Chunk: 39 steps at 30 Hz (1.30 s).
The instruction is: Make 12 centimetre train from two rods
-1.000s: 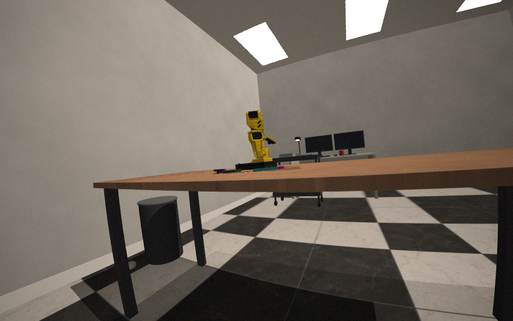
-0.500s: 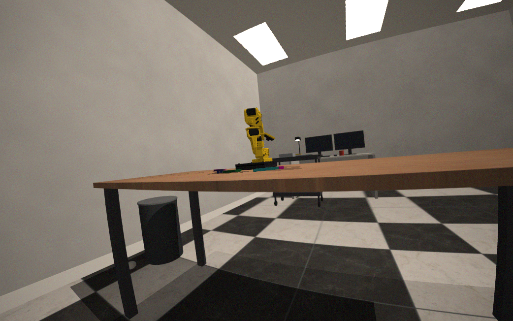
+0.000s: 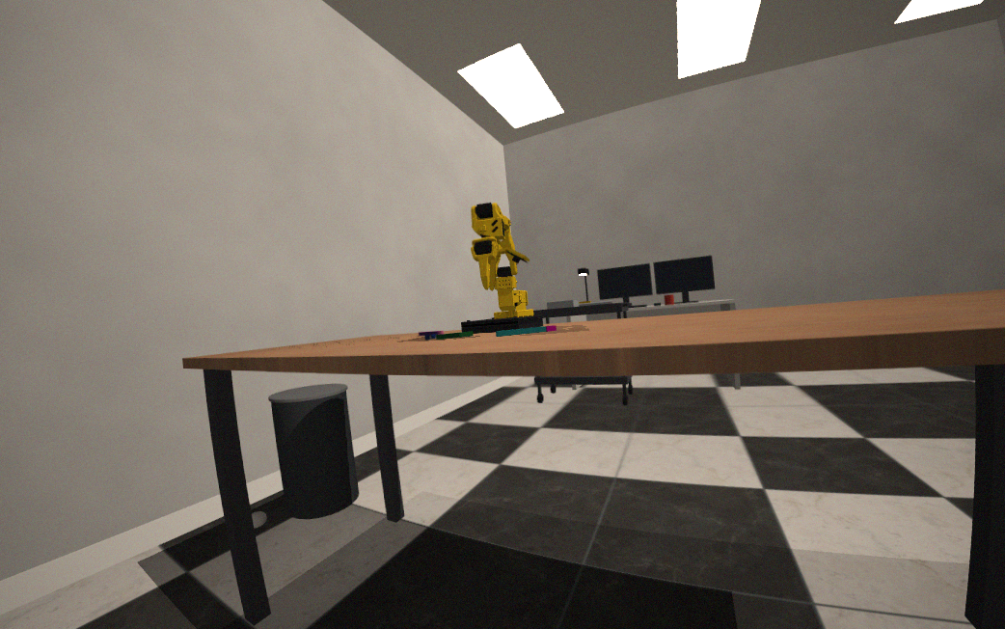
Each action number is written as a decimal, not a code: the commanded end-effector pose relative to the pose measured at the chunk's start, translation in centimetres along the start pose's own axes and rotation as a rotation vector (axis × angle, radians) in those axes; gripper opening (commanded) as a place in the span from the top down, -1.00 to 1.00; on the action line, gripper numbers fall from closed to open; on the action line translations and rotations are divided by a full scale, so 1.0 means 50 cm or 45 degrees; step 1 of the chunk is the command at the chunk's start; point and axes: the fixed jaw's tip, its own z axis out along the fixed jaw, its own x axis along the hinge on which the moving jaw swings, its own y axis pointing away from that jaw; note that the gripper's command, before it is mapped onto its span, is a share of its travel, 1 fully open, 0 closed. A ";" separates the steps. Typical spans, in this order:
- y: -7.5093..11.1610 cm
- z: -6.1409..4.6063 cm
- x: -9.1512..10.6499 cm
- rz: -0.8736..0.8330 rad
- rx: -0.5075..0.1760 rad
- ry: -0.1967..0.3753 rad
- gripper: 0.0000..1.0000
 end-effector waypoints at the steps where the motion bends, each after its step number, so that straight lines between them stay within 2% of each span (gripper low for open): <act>1: 0.013 -0.021 0.013 0.212 0.034 -0.005 0.65; 3: 0.018 -0.030 0.018 0.313 0.048 -0.007 0.65; 5: 0.018 -0.030 0.018 0.313 0.048 -0.007 0.65; 20: 0.063 -0.083 0.055 1.089 0.158 -0.051 0.65; 22: 0.063 -0.083 0.055 1.089 0.158 -0.051 0.65; 34: 0.103 -0.110 0.078 1.696 0.242 -0.121 0.65; 37: 0.111 -0.113 0.082 1.817 0.258 -0.139 0.65; 39: 0.111 -0.113 0.082 1.817 0.258 -0.139 0.65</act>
